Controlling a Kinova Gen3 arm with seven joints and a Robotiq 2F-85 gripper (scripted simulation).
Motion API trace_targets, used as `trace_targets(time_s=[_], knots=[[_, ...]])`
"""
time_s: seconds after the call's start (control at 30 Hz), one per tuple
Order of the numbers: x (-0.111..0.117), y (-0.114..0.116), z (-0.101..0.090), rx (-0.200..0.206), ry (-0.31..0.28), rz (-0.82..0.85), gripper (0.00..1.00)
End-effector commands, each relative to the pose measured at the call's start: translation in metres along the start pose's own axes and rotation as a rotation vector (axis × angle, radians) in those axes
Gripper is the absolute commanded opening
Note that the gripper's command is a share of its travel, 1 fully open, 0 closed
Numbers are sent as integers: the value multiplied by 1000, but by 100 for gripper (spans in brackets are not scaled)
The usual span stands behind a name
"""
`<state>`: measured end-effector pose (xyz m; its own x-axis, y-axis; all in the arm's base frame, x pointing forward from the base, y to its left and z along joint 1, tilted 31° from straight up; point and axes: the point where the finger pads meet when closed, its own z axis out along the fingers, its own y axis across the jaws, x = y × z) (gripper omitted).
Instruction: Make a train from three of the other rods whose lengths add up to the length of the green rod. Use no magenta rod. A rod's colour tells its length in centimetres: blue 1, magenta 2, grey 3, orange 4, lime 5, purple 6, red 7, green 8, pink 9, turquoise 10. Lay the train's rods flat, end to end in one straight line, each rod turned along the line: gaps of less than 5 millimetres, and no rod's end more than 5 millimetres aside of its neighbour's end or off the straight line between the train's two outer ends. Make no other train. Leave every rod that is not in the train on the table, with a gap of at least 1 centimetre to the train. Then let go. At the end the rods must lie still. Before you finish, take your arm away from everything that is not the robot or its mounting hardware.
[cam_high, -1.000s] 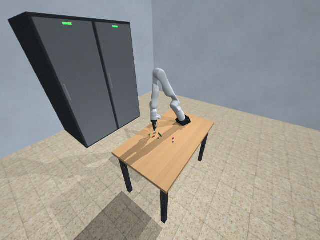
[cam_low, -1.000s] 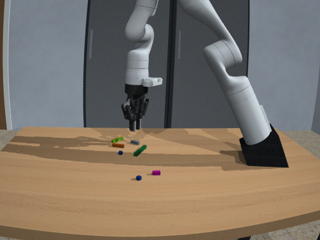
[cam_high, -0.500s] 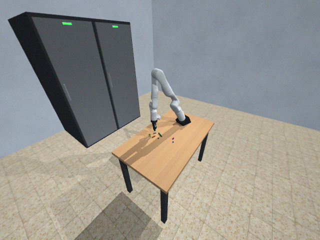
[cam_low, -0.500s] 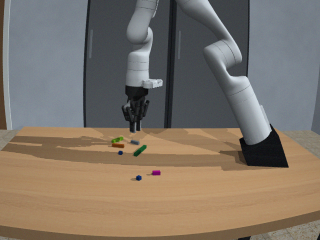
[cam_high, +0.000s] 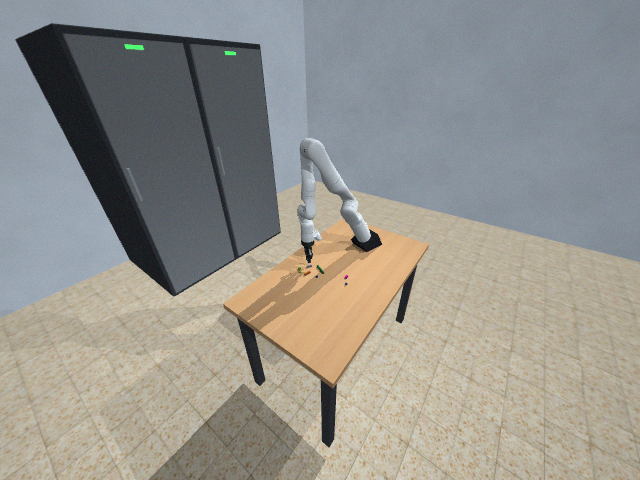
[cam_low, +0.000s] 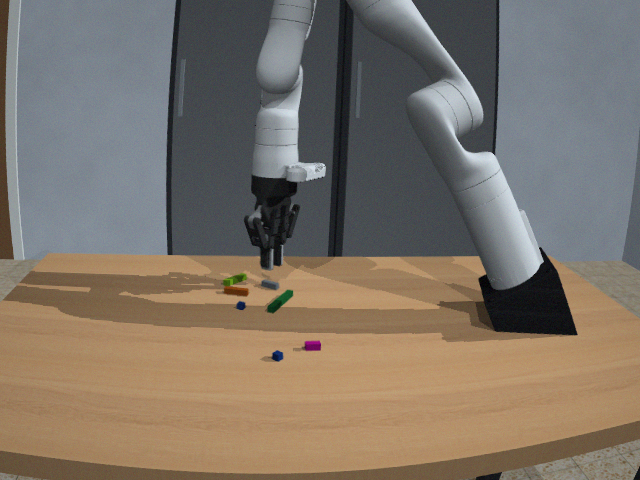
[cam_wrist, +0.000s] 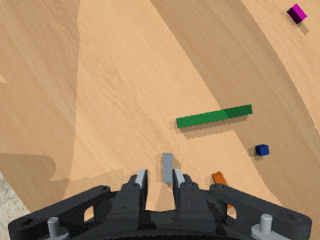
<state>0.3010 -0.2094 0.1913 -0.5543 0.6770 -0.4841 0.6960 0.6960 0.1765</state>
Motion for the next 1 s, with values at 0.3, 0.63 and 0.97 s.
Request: trace_targets(time_s=[0.3,0.63,0.97], knots=[[3,8,9,-1,2,-9,24],[3,8,12,-2,2,-9,24],[3,9,15,-2,3,-9,24]])
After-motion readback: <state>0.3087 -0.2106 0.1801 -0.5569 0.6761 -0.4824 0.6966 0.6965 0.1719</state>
